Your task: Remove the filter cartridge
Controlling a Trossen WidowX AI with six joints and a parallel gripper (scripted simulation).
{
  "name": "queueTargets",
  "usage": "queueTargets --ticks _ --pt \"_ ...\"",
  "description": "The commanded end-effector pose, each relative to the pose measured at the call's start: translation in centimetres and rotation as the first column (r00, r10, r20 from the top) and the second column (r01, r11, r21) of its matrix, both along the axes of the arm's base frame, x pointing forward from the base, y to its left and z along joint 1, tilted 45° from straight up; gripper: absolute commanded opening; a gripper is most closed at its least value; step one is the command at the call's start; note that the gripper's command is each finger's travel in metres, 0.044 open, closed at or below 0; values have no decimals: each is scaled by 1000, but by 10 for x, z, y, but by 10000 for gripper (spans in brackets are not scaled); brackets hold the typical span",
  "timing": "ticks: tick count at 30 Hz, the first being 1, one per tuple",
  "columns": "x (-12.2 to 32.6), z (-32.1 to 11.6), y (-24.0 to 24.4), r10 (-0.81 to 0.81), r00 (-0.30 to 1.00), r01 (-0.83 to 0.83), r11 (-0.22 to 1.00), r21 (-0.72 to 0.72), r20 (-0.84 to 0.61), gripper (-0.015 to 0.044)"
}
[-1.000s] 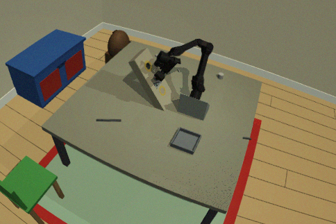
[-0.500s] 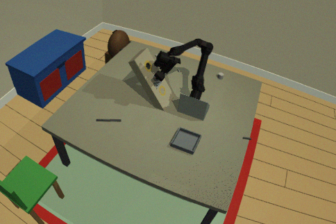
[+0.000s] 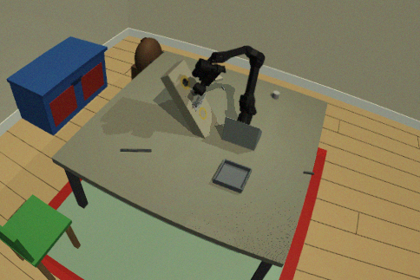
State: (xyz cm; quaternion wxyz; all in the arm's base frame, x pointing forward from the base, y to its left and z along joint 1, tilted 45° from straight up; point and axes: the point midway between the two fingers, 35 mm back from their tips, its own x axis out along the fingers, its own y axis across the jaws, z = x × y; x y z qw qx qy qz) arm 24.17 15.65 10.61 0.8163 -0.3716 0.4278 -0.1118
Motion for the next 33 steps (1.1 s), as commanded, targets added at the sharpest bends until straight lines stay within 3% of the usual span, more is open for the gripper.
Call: queueTargets --ticks 1,12,30,33 --pt "-10 13 15 5 1000 -5 1000 13 4 0" --pt "-40 44 37 3 1000 -3 1000 6 9 0" --pt "-45 -26 93 3 1000 -3 1000 13 11 0" --pt "-50 -27 89 38 998 -38 999 -10 -46 0"
